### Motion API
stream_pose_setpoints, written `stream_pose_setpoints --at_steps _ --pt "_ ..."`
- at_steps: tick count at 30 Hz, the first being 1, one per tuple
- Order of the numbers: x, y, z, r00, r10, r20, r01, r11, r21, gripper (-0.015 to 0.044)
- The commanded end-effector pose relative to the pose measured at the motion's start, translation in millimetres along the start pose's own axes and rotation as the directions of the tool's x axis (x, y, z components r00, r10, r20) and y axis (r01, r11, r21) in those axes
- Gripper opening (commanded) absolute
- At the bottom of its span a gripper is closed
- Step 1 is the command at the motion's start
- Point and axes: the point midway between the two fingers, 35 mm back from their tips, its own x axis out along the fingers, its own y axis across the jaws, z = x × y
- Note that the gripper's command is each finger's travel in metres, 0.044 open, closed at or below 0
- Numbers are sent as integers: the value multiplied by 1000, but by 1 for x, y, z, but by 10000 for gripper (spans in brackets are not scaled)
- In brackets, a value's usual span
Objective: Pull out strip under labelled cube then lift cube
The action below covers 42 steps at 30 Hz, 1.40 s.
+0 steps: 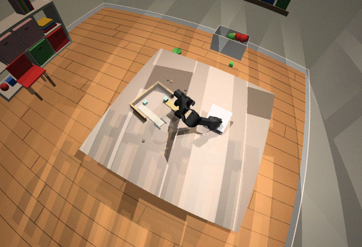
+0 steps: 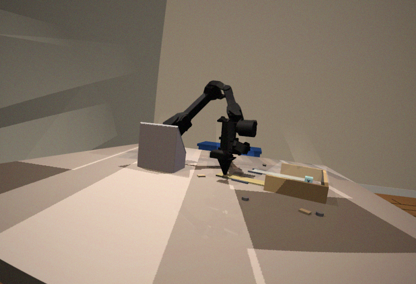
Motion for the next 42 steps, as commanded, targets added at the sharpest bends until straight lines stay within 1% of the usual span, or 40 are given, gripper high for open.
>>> stream_pose_setpoints --at_steps 1,42 --pt "4 -1 -13 1000 3 -21 -2 1000 8 0" --pt "3 1 -75 1000 3 -24 -2 1000 10 0"
